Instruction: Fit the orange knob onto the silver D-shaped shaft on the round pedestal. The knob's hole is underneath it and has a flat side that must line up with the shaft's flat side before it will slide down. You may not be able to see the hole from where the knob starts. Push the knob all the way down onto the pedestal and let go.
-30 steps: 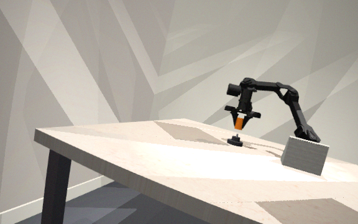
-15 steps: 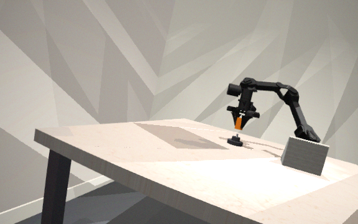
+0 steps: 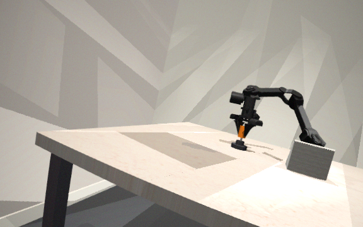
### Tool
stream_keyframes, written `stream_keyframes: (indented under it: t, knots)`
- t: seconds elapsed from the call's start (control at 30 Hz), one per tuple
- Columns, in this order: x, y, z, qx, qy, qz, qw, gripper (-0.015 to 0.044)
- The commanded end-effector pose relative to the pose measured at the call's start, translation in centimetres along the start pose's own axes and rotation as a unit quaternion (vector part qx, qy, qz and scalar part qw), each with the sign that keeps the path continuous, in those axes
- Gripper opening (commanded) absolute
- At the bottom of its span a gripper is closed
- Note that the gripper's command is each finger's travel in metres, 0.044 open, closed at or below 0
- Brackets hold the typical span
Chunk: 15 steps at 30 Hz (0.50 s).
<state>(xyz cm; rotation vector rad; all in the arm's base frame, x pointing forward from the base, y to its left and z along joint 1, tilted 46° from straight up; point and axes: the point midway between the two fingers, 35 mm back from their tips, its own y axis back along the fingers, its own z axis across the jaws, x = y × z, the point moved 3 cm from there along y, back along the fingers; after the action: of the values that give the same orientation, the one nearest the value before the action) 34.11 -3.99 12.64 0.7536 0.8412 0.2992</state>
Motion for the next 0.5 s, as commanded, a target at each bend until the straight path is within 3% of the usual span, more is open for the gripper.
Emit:
stream_keyframes:
  t: [0.0,0.47]
  knots:
    - [0.13,0.26,0.07,-0.004,0.000,0.001,1.000,0.0000]
    - [0.06,-0.15,0.12,-0.005,0.000,0.001,1.000,0.0000]
